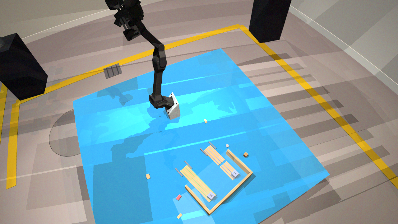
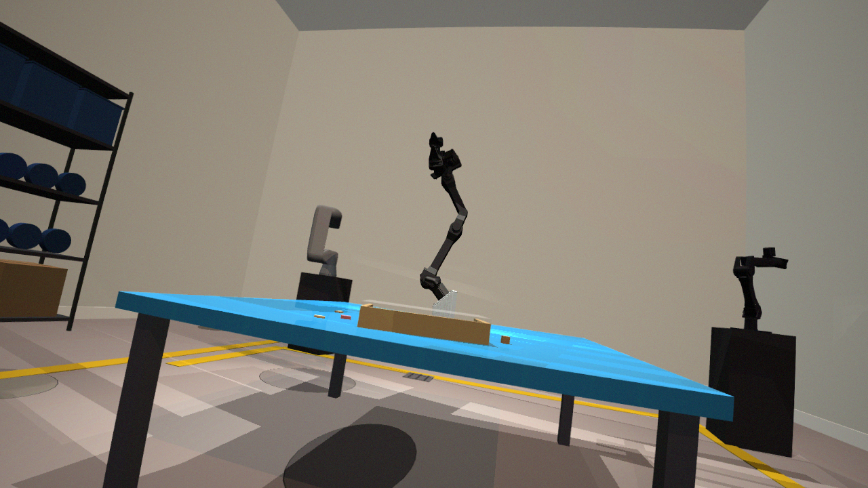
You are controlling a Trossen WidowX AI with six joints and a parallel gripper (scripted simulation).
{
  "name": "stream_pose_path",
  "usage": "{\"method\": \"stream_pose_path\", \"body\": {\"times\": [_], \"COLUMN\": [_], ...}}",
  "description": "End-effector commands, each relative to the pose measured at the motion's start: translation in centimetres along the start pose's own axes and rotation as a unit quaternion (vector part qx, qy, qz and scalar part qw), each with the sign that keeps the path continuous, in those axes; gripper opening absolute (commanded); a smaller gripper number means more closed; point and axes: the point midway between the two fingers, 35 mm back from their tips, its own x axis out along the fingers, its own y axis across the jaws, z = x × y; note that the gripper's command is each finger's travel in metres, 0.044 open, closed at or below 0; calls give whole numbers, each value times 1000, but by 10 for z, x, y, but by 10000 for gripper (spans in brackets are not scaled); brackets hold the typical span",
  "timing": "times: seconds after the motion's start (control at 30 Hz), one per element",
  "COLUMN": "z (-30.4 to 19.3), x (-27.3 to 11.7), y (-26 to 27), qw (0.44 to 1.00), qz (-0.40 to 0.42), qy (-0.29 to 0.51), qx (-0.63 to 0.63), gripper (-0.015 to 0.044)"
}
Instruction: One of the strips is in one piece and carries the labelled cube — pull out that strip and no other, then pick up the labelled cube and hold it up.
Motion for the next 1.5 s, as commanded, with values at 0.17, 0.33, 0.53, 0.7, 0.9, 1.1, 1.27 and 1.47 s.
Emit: {"method": "stream_pose_path", "body": {"times": [0.17, 0.33, 0.53, 0.7, 0.9, 1.1, 1.27, 1.47], "z": [-77, -143, -244, -296, -356, -381, -375, -334], "x": [-25, -38, -42, -37, -6, 38, 78, 125], "y": [-21, -23, 3, 34, 100, 176, 241, 327], "qw": [992, 975, 931, 876, 811, 753, 711, 674], "qz": [-71, -119, -172, -192, -190, -160, -118, -31], "qy": [8, 18, 39, 43, 74, 101, 121, 153], "qx": [100, 185, 321, 440, 548, 631, 683, 722], "gripper": [400, 400, 400, 400, 400, 400, 400, 400]}}
